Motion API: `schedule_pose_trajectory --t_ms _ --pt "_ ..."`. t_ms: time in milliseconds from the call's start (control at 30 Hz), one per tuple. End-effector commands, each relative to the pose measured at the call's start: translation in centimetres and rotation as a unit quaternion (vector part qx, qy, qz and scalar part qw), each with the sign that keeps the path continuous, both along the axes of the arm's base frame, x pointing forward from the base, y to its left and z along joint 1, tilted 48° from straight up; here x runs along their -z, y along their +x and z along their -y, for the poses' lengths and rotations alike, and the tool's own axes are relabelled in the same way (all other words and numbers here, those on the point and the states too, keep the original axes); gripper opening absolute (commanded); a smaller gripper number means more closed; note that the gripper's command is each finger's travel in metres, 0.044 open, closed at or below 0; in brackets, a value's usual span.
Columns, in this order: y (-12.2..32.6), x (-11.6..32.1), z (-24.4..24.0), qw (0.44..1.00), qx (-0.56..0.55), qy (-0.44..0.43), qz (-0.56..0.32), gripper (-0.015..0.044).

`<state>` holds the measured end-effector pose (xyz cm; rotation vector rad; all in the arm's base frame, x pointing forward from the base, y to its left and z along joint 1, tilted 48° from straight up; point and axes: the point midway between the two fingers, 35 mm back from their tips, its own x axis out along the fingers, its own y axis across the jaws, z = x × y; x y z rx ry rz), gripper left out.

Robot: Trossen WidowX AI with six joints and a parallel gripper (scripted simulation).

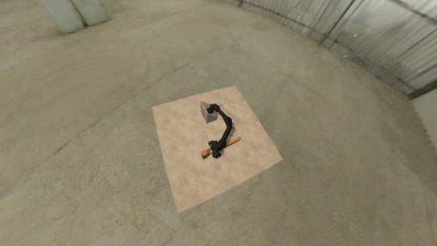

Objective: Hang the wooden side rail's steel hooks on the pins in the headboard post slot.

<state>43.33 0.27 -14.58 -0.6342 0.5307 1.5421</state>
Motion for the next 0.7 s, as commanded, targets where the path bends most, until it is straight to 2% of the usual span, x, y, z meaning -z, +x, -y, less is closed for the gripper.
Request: schedule_pose_trajectory --t_ms 0,667 --pt "0.26 -0.1 0.75 1.0 0.007 -0.002 0.004 0.0" --pt "0.03 0.21 0.76 1.0 0.007 -0.002 0.004 0.0"
